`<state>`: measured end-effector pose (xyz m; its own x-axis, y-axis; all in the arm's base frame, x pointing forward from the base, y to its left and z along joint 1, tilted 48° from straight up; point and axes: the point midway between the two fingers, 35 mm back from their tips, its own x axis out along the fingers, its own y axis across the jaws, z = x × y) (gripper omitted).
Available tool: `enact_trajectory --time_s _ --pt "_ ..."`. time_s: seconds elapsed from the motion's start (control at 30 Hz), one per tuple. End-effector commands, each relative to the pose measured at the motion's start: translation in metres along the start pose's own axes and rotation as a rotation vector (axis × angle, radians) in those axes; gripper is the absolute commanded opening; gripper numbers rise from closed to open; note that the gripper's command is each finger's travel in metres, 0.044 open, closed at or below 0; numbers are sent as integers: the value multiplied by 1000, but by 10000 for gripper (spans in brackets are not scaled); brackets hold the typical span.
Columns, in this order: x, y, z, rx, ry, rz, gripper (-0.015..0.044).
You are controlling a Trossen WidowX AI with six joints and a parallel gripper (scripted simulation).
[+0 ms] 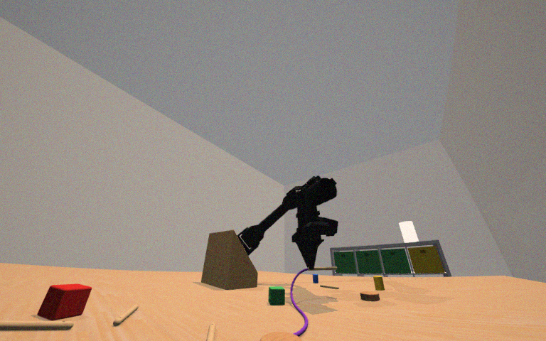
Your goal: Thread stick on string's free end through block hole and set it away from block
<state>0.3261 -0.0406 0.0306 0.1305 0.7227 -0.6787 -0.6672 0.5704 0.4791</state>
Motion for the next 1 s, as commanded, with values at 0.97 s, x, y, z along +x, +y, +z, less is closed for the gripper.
enact_trajectory --time_s 0.97 --pt "0 -33 12 1150 -7 5 0"
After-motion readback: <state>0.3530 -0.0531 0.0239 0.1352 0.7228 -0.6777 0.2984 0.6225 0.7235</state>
